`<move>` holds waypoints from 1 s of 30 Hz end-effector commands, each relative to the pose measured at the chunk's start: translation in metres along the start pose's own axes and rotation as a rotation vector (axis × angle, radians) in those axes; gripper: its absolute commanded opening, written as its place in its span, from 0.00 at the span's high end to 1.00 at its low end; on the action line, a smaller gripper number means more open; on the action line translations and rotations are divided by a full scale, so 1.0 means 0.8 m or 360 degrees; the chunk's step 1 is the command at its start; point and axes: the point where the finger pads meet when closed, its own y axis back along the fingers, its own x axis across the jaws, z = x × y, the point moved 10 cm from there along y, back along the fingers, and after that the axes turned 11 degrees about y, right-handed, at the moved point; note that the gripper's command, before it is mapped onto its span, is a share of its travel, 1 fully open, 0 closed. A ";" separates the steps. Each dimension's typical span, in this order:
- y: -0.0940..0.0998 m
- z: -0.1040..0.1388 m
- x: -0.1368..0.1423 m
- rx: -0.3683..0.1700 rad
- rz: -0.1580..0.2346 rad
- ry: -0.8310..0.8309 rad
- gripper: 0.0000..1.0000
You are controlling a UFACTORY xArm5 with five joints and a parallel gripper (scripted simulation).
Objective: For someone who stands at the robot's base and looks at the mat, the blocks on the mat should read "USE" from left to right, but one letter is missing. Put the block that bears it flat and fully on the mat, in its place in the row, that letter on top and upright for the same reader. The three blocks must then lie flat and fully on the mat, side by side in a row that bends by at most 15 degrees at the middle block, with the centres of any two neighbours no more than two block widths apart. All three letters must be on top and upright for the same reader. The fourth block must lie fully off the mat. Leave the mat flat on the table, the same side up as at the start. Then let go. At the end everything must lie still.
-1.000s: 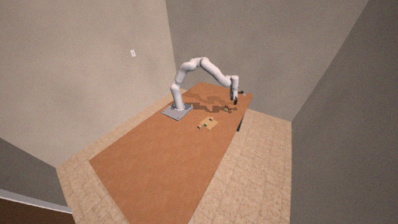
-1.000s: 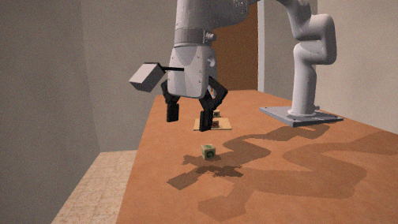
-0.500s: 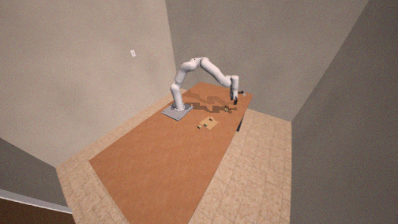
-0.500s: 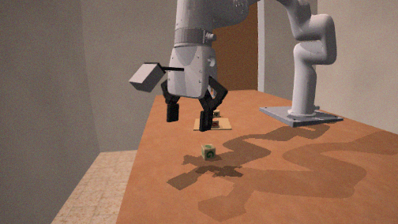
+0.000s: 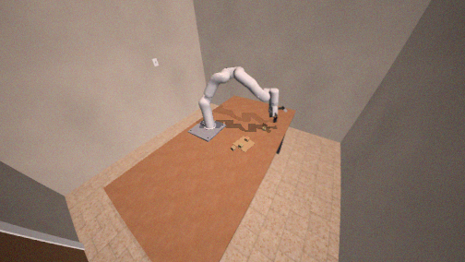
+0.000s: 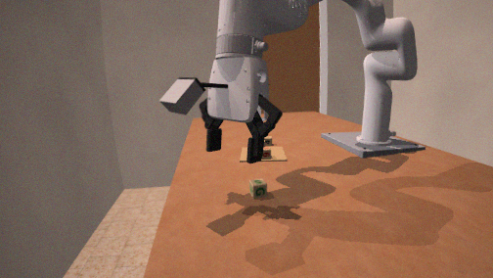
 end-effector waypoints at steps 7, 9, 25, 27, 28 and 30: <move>0.003 0.001 0.002 0.0002 0.0001 0.0023 0.00; 0.003 0.002 0.003 -0.0001 0.0000 0.0036 0.00; 0.006 0.045 0.034 -0.0108 -0.0074 0.0570 0.00; 0.007 0.058 0.042 -0.0133 -0.0105 0.0727 0.00; 0.007 0.061 0.043 -0.0137 -0.0112 0.0760 0.00; 0.007 0.068 0.047 -0.0149 -0.0130 0.0841 0.00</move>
